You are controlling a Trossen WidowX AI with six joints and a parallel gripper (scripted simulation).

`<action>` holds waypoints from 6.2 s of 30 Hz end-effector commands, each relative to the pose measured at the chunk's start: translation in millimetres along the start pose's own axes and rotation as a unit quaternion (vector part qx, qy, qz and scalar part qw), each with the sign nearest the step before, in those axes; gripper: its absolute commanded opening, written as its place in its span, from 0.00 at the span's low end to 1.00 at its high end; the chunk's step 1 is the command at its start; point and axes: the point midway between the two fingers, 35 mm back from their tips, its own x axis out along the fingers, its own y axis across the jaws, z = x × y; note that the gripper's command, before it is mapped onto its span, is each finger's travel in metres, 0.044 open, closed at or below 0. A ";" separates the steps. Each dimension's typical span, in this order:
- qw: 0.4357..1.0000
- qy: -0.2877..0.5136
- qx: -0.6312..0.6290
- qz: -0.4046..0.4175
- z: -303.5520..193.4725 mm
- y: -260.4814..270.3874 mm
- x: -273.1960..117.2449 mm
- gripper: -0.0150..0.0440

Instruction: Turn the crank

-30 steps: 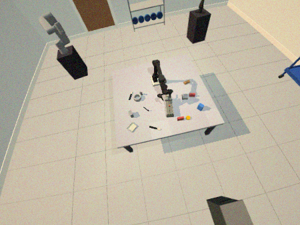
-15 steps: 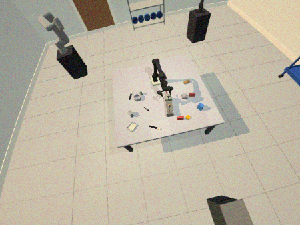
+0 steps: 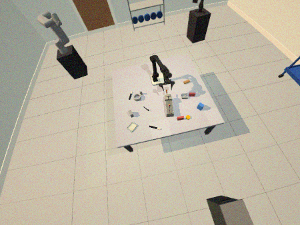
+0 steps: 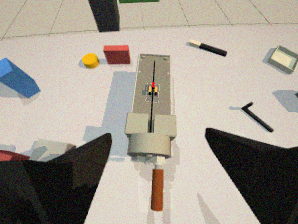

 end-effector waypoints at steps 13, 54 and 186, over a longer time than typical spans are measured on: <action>0.998 -0.029 0.048 -0.033 -42.7 0.5 -11.1 1.00; 0.998 -0.029 0.047 -0.033 -94.2 2.2 47.2 1.00; 0.998 -0.028 0.049 -0.032 -138.4 27.6 100.8 0.25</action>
